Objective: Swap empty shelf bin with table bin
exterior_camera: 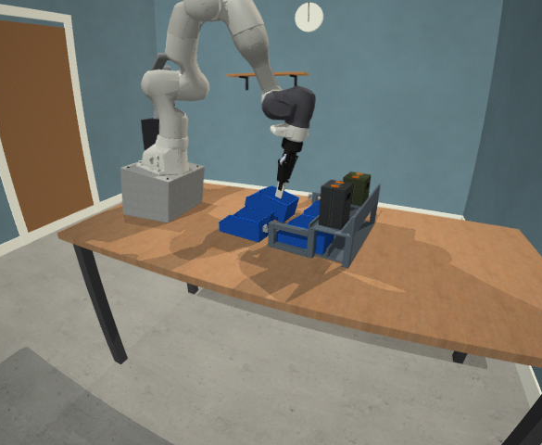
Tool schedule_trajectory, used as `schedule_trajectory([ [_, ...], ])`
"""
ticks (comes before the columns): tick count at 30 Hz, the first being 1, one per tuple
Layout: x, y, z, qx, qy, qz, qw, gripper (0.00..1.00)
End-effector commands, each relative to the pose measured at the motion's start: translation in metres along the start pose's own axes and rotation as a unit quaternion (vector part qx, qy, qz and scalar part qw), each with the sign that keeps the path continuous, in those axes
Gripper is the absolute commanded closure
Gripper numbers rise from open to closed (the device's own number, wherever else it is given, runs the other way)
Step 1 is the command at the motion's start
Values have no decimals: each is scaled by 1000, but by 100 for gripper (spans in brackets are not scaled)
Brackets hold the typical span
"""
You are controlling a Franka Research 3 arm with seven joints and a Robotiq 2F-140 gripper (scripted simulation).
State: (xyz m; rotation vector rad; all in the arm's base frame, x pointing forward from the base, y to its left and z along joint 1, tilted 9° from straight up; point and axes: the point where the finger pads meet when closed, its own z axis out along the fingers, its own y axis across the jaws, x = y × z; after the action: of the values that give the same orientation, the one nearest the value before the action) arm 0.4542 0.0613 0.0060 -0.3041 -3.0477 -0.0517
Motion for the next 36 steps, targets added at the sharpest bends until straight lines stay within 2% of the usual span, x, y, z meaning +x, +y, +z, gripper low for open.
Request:
schedule_trajectory([
  [1,-1,0,-1,1,-2,0,1000,100],
  [36,-17,0,-5,1,-3,0,1000,100],
])
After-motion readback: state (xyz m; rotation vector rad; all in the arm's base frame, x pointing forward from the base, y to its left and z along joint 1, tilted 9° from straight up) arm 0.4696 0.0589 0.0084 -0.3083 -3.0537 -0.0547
